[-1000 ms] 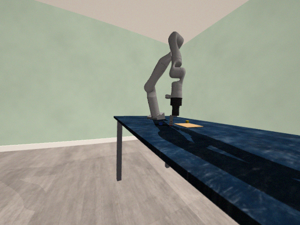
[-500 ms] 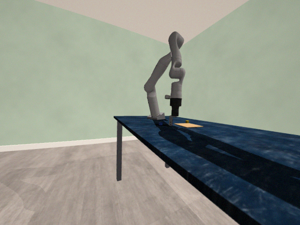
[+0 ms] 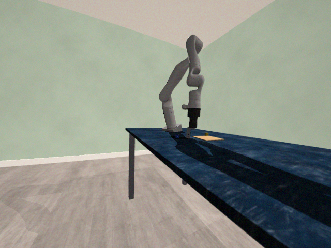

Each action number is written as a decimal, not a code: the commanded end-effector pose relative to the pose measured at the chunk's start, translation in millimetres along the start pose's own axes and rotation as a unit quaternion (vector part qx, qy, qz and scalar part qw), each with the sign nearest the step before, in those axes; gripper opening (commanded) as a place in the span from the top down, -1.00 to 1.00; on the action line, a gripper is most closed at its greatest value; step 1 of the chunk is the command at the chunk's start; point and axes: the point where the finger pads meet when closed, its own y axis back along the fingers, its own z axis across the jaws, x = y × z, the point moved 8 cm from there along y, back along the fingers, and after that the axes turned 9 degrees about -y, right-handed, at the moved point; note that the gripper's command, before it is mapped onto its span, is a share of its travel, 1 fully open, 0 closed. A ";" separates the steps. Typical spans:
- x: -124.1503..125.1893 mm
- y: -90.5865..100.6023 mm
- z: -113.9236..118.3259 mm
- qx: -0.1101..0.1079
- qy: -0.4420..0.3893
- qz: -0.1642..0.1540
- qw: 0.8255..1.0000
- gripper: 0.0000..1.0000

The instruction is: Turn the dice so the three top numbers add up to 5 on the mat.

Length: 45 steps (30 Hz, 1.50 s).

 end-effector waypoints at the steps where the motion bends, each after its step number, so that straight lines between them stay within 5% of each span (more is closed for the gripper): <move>1: -0.3 0.3 -0.1 0.000 0.000 -0.001 1.000 -0.40; 9: -0.3 0.3 -0.1 0.000 0.000 -0.001 1.000 -0.40; 10: -0.3 0.3 -0.1 0.000 0.000 -0.001 1.000 0.19; 45: -0.3 0.4 -0.1 0.000 0.000 -0.001 1.000 0.19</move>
